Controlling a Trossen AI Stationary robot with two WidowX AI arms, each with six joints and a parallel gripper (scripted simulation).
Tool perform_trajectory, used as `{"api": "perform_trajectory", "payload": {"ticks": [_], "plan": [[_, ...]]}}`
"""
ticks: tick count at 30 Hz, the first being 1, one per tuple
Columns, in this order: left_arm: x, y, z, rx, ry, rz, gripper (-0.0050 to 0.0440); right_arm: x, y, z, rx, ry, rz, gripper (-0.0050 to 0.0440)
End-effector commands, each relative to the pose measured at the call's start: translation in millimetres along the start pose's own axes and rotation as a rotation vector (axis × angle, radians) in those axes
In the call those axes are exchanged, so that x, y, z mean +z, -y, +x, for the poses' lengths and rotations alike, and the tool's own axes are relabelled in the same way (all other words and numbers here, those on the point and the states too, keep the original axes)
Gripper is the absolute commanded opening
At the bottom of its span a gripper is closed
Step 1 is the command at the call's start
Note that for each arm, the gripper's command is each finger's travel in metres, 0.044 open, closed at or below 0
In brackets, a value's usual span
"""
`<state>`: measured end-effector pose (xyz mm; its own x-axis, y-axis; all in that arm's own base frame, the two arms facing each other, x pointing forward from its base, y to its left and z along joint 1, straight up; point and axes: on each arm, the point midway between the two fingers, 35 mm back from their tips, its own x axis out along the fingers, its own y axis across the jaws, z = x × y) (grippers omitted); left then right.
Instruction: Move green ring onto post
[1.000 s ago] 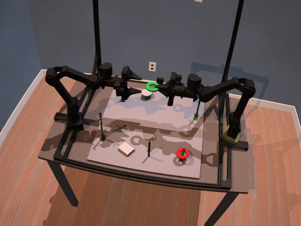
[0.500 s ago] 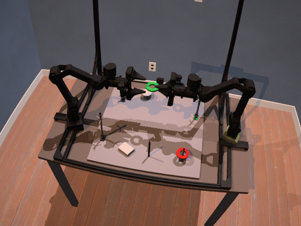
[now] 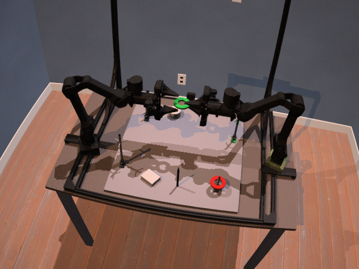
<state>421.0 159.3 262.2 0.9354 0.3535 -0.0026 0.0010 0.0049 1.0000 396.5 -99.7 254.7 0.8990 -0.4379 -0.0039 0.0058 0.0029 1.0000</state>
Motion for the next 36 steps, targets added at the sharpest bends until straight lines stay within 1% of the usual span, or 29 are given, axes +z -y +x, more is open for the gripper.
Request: {"api": "perform_trajectory", "payload": {"ticks": [1, 9, 11, 14, 16, 26, 28, 31, 36], "plan": [[-0.5, -0.6, -0.3, 0.003, -0.004, 0.004, 0.0000, -0.9, -1.6, 4.5, 0.004, -0.002, 0.005, 0.0352], [-0.5, -0.6, -0.3, 0.003, -0.004, 0.004, 0.0000, -0.9, -1.6, 4.5, 0.004, -0.002, 0.005, 0.0160], [-0.5, -0.6, -0.3, 0.003, -0.004, 0.004, 0.0000, -0.9, -1.6, 4.5, 0.004, -0.002, 0.005, 0.0160], [-0.5, -0.6, -0.3, 0.003, -0.004, 0.004, 0.0000, -0.9, -1.6, 4.5, 0.004, -0.002, 0.005, 0.0088], [-0.5, -0.6, -0.3, 0.003, -0.004, 0.004, 0.0000, -0.9, -1.6, 4.5, 0.004, -0.002, 0.005, 0.0088], [-0.5, -0.6, -0.3, 0.003, -0.004, 0.004, 0.0000, -0.9, -1.6, 4.5, 0.004, -0.002, 0.005, 0.0021], [-0.5, -0.6, -0.3, 0.003, -0.004, 0.004, 0.0000, -0.9, -1.6, 4.5, 0.004, -0.002, 0.005, 0.0021], [-0.5, -0.6, -0.3, 0.003, -0.004, 0.004, 0.0000, -0.9, -1.6, 4.5, 0.004, -0.002, 0.005, 0.0000], [-0.5, -0.6, -0.3, 0.003, -0.004, 0.004, 0.0000, -0.9, -1.6, 4.5, 0.004, -0.002, 0.005, 0.0000]]}}
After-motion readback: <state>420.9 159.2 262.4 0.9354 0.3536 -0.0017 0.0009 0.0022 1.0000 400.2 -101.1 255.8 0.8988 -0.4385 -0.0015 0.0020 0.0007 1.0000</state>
